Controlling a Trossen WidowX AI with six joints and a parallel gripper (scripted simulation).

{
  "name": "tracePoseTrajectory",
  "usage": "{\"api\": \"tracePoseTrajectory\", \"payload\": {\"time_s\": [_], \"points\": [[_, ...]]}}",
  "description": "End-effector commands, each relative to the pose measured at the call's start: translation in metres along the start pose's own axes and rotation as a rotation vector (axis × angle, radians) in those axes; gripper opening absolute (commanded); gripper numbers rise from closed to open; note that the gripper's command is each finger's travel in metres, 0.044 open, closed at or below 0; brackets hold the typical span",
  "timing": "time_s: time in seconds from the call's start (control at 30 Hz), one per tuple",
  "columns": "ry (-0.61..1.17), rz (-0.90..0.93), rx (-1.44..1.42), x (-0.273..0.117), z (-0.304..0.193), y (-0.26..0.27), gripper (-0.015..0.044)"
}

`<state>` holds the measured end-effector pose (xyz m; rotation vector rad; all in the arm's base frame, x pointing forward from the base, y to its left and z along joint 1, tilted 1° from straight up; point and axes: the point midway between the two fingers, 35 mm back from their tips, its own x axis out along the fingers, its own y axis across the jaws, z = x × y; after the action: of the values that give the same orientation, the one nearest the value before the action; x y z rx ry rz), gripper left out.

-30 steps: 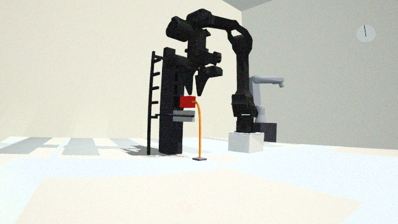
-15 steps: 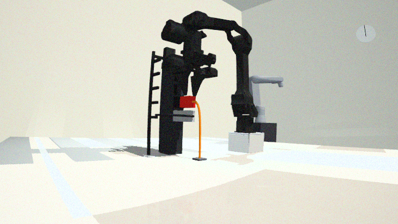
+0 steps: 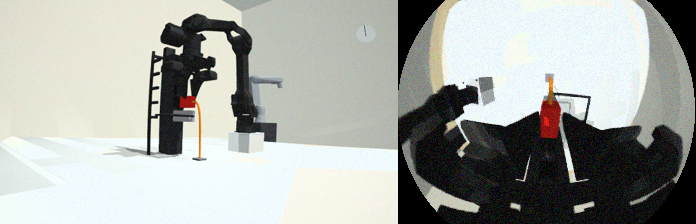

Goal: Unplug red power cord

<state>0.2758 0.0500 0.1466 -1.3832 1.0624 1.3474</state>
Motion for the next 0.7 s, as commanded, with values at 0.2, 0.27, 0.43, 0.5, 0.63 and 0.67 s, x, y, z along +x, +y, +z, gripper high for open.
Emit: {"api": "tracePoseTrajectory", "payload": {"time_s": [0.2, 0.27, 0.43, 0.5, 0.63, 0.67], "points": [[0.0, 0.0, 0.0, 0.0, 0.0, 0.0, 0.0028], [0.0, 0.0, 0.0, 0.0, 0.0, 0.0, 0.0015], [0.0, 0.0, 0.0, 0.0, 0.002, 0.0, 0.0], [-0.001, 0.0, 0.0, 0.0, 0.004, -0.001, 0.0], [-0.001, 0.0, 0.0, 0.0, 0.01, -0.001, 0.0], [-0.002, 0.0, -0.001, 0.0, 0.012, -0.001, 0.0]]}}
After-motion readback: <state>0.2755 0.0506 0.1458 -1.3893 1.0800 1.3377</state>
